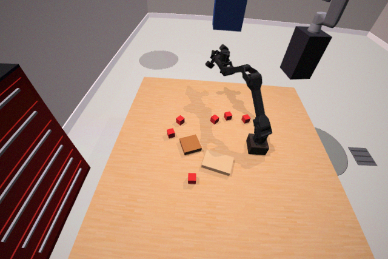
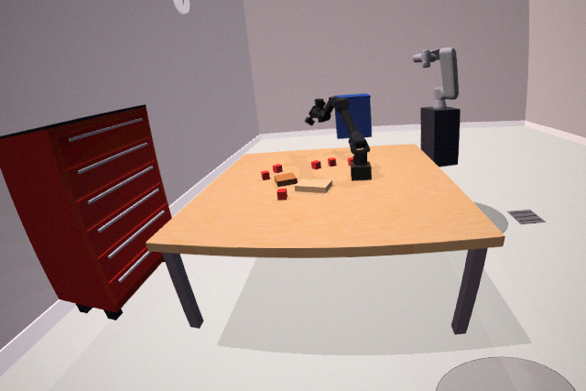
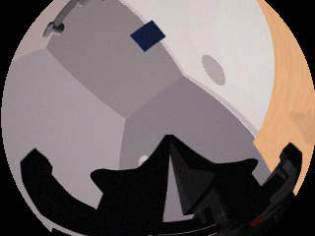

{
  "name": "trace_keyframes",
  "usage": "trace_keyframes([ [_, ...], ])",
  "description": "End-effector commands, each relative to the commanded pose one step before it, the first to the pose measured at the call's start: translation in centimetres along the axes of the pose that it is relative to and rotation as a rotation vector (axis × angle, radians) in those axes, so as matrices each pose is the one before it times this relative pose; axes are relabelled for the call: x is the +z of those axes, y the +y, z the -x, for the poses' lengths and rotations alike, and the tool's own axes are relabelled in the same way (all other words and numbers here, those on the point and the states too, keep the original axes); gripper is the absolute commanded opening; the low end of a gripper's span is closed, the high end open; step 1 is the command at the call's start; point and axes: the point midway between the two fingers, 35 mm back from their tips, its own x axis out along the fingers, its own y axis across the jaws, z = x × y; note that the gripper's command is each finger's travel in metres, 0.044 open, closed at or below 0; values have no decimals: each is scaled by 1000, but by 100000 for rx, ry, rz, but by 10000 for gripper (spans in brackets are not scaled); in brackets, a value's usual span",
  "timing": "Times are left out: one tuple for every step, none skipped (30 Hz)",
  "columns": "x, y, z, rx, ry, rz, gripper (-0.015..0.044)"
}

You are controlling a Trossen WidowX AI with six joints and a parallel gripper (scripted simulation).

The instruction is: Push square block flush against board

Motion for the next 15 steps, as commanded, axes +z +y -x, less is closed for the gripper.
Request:
trace_keyframes([
  [-1229,-2622,521,-8549,-244,5968,0],
  [-398,-757,111,-2468,-34,1770,0],
  [-409,-751,111,-2467,7,1792,0],
  [-421,-745,111,-2465,48,1814,0],
  [-432,-739,111,-2462,88,1836,0],
  [-442,-732,110,-2459,128,1857,0],
  [-488,-755,102,-2506,212,1654,0],
  [-497,-748,102,-2500,246,1677,0],
  [-506,-742,101,-2494,279,1700,0],
  [-515,-735,101,-2487,311,1724,0],
  [-523,-728,101,-2479,342,1747,0],
  [-532,-721,100,-2471,373,1771,0],
  [-540,-714,100,-2462,403,1794,0],
  [-548,-706,99,-2453,432,1817,0],
  [-556,-699,99,-2444,461,1840,0],
])
